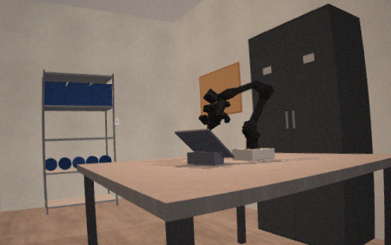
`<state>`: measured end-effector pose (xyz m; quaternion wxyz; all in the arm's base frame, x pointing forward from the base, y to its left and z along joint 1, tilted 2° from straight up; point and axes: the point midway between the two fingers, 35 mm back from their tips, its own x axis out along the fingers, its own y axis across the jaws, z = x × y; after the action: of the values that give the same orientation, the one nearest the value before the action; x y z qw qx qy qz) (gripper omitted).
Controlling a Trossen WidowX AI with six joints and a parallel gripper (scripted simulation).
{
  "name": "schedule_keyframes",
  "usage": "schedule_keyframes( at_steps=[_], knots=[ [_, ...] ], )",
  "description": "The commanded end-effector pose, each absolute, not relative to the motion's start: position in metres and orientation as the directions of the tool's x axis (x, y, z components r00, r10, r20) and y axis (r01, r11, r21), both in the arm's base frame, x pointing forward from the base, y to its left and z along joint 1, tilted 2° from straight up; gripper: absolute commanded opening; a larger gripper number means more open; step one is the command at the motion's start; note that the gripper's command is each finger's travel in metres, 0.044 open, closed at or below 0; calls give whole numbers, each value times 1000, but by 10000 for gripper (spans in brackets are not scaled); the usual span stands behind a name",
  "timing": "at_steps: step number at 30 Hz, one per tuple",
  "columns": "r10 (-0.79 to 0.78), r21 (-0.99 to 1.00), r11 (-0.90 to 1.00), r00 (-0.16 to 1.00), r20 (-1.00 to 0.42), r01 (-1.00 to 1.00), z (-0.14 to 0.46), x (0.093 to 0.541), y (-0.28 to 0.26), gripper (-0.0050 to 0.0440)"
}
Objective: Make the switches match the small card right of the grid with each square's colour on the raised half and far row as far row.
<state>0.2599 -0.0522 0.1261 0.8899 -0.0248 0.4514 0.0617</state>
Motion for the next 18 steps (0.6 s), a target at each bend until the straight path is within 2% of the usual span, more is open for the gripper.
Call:
schedule_keyframes(
  at_steps=[1,10,18],
  knots=[
    [92,12,990,574,-814,-141,122,250,-17,0],
    [94,14,990,591,-801,-138,116,229,32,0],
    [93,15,990,579,-810,-138,99,242,35,0]
  ],
)
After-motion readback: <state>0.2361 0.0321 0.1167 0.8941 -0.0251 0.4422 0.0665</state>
